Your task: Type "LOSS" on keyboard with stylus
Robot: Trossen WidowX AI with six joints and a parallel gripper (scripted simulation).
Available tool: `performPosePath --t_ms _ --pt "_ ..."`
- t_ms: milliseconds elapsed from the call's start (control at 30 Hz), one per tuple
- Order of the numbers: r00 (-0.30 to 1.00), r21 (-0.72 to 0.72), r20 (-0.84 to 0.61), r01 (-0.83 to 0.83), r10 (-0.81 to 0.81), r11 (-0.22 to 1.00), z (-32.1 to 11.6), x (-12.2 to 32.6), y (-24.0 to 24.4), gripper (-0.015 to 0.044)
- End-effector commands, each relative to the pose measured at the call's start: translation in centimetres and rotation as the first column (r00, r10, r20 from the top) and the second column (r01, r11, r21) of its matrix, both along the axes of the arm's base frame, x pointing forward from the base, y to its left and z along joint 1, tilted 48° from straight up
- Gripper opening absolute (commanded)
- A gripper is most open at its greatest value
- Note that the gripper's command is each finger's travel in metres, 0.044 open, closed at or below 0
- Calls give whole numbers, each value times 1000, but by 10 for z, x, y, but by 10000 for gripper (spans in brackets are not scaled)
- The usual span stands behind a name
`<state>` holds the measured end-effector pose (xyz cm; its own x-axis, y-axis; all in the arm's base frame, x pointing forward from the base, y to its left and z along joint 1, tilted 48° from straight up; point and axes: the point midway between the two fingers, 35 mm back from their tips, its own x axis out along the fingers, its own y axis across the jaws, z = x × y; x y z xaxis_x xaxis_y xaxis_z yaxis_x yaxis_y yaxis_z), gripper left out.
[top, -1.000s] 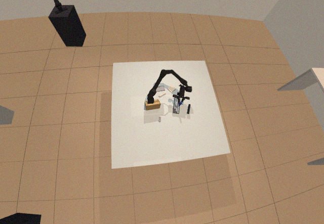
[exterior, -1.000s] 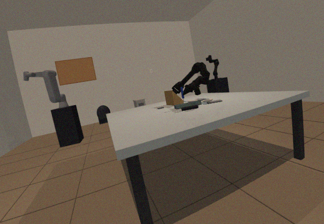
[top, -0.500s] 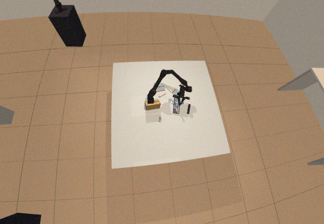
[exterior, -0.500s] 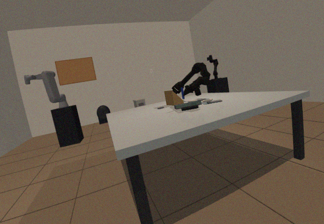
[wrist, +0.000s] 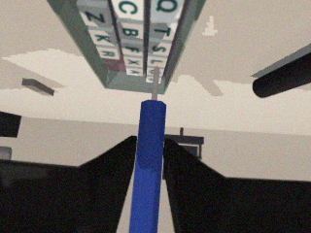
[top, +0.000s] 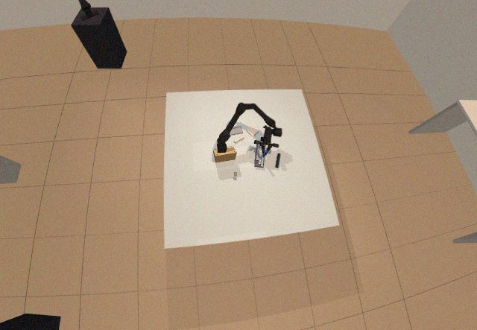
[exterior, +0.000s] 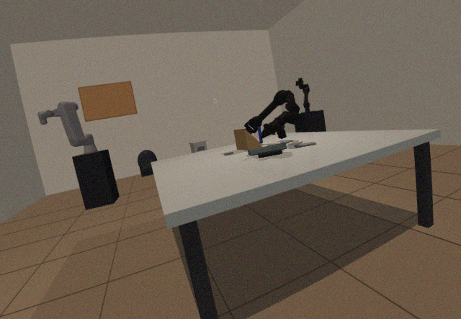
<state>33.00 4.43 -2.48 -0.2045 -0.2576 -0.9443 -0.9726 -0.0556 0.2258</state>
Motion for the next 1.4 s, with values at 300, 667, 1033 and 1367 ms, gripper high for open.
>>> performPosePath --t_ms 300,667,1033,1367 --pt "1000 3 0 6 -6 1000 -5 -2 5 81" --pt "1000 3 0 6 -6 1000 -7 -2 7 81" --pt "1000 3 0 6 -6 1000 -10 -3 10 81" --pt "1000 3 0 6 -6 1000 -13 -4 13 81"
